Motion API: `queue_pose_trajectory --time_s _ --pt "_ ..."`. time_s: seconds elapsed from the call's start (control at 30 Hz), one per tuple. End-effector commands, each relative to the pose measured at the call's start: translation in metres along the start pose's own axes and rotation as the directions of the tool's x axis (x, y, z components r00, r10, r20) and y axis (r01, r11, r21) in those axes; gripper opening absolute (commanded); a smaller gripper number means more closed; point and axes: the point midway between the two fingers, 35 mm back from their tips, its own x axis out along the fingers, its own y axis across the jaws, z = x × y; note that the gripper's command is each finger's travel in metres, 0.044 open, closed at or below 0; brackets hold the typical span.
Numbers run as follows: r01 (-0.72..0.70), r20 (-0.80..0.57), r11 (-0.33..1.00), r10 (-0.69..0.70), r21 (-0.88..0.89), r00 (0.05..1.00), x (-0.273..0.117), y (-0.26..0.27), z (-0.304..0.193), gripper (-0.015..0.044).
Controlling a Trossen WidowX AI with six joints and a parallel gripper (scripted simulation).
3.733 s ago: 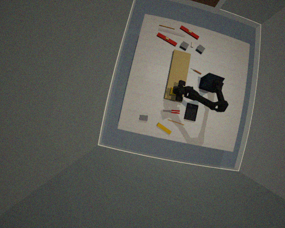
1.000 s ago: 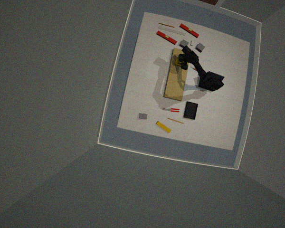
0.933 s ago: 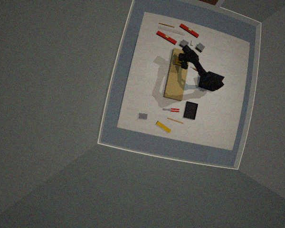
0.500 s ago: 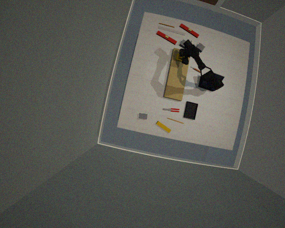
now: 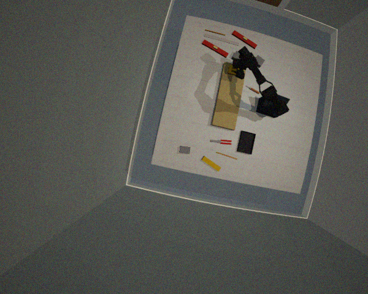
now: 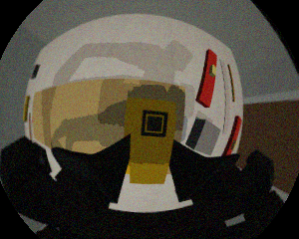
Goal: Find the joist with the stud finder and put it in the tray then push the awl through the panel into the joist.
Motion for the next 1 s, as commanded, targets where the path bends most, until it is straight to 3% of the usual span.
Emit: queue_pose_trajectory --time_s 0.0,0.23,0.7,0.97 --pt "0.0 0.0 1.0 0.0 -0.001 1.0 0.0 0.001 0.001 0.0" --pt "0.002 -0.001 1.0 -0.002 -0.002 1.0 -0.012 -0.001 0.006 0.0" --pt "0.006 -0.005 1.0 -0.006 -0.004 1.0 -0.092 -0.004 0.026 0.0" --pt "0.009 -0.012 0.999 -0.009 -0.043 1.0 -0.096 0.012 0.035 0.0"
